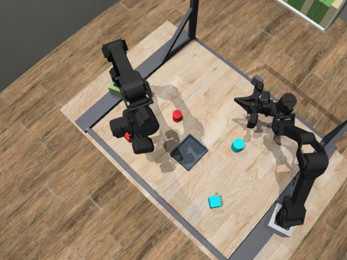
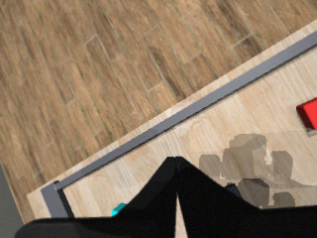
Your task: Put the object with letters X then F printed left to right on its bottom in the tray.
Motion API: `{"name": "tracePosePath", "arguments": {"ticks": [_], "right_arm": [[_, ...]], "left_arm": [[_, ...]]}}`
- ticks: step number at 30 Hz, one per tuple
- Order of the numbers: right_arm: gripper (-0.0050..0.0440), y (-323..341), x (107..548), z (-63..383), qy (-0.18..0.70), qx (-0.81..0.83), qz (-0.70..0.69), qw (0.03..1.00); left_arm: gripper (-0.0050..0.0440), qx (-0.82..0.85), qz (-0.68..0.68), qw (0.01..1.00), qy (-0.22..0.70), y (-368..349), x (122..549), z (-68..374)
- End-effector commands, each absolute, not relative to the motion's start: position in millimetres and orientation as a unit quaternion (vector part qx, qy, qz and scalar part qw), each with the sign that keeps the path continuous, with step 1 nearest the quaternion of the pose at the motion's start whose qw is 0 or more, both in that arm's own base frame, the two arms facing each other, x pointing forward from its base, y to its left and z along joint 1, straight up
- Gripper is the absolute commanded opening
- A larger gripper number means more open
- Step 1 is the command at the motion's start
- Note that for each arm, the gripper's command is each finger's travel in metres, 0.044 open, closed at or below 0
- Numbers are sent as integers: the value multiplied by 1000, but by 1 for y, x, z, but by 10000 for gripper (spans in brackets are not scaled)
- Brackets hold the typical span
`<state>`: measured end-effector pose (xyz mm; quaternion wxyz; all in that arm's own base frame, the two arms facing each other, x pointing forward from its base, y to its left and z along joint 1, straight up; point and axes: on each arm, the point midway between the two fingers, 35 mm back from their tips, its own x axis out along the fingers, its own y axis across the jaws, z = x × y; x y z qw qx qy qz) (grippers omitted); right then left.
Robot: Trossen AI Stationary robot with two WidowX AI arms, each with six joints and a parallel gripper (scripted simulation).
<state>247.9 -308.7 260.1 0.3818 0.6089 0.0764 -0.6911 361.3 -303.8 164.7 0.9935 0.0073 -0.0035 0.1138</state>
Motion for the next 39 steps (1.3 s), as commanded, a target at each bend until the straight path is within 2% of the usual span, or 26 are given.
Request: {"name": "tracePosePath", "arguments": {"ticks": [1,31,39], "right_arm": [[0,-307,247,269,66,612,-686,388],[-5,-307,247,269,66,612,-686,388],[-50,-307,247,269,66,612,-686,388]], "left_arm": [[0,-5,114,993,-10,-304,361,176],[-5,-5,114,993,-10,-304,361,176],[-50,-5,114,993,-10,-304,361,176]]}}
